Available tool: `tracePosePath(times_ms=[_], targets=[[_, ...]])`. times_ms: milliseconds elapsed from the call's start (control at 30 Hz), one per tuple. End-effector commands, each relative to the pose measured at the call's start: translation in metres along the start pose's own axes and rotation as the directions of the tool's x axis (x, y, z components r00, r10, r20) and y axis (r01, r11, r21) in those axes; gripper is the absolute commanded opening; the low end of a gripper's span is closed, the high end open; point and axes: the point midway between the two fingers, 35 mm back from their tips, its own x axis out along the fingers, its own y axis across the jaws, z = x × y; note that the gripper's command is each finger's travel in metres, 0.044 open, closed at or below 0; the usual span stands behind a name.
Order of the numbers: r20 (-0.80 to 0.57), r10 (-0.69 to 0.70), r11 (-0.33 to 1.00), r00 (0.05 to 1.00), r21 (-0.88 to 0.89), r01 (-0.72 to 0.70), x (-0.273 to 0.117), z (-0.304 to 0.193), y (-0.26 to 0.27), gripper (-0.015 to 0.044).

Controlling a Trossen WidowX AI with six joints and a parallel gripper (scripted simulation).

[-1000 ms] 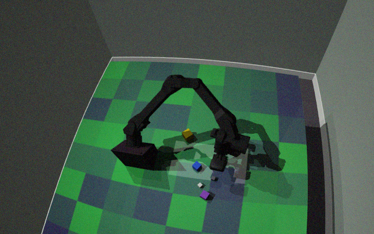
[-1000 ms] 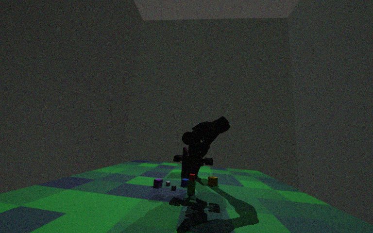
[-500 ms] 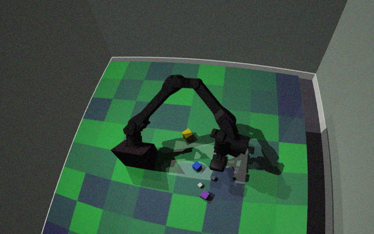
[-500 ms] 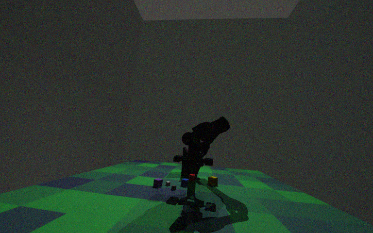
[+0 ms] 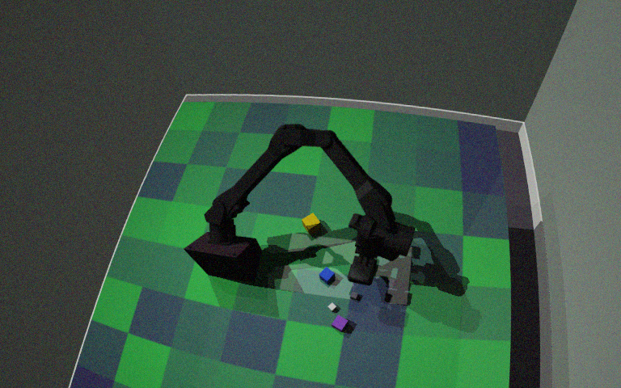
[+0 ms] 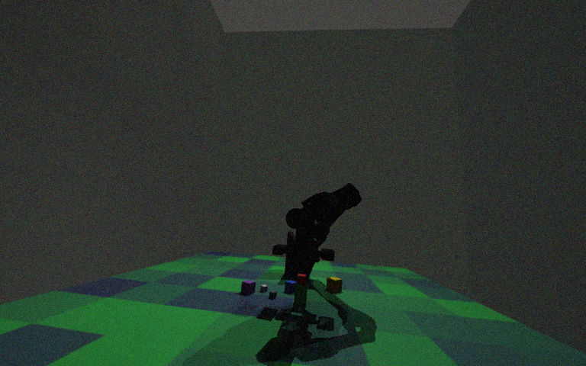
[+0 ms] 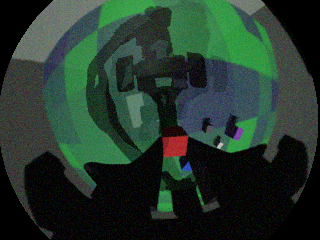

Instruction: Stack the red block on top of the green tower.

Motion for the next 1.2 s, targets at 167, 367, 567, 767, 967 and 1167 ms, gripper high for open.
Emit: tracePosePath(times_ms=[167,367,567,767,967,1167], targets=[[-0.004,0.004,1.0,1.0,0.007,-0.004,0.0024,-0.0006,-0.0003,0.0],[-0.002,0.001,1.0,1.0,0.004,-0.001,-0.0005,-0.0003,0.0001,0.0079],[-0.002,0.001,1.0,1.0,0.004,-0.001,-0.0005,-0.0003,0.0001,0.0236],[-0.002,0.001,1.0,1.0,0.004,-0.001,-0.0005,-0.0003,0.0001,0.0394],[-0.002,0.001,1.0,1.0,0.004,-0.001,-0.0005,-0.0003,0.0001,0.044],[-0.002,0.001,1.0,1.0,0.004,-0.001,-0.0005,-0.0003,0.0001,0.044]])
